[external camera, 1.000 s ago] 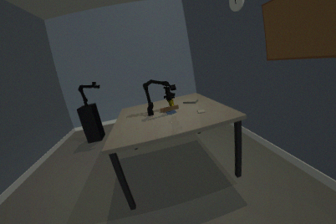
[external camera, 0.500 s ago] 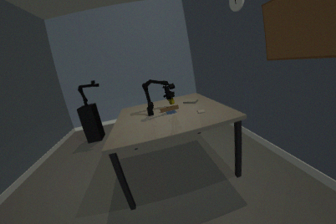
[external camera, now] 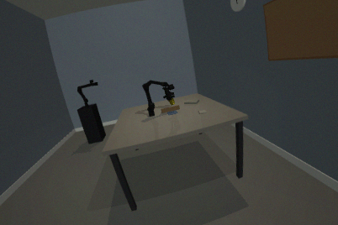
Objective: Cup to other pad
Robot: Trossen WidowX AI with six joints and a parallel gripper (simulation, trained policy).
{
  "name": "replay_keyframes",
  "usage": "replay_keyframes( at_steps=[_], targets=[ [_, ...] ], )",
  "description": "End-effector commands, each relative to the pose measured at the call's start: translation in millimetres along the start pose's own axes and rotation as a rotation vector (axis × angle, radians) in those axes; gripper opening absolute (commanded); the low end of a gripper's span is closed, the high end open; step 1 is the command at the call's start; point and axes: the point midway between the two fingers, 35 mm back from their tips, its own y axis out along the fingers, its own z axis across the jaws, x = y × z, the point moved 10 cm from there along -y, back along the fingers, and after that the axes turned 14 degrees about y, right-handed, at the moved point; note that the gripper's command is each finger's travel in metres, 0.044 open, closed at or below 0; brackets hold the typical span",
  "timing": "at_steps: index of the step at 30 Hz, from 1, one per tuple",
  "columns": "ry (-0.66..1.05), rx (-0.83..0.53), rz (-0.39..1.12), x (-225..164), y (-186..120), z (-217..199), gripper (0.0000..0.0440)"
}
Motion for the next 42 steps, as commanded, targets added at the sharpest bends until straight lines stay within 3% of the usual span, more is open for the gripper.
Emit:
replay_keyframes(
  at_steps=[1,19,31,36,42],
  targets=[
    [-0.003,0.006,-0.002,-3,4,7,0.0],
    [-0.031,0.012,-0.001,-23,35,43,0.0007],
    [-0.014,0.014,-0.021,-33,54,43,0.0059],
    [0.004,0.041,-0.062,-30,49,42,0.0143],
    [0.01,0.068,-0.105,-31,41,40,0.0143]
  ],
)
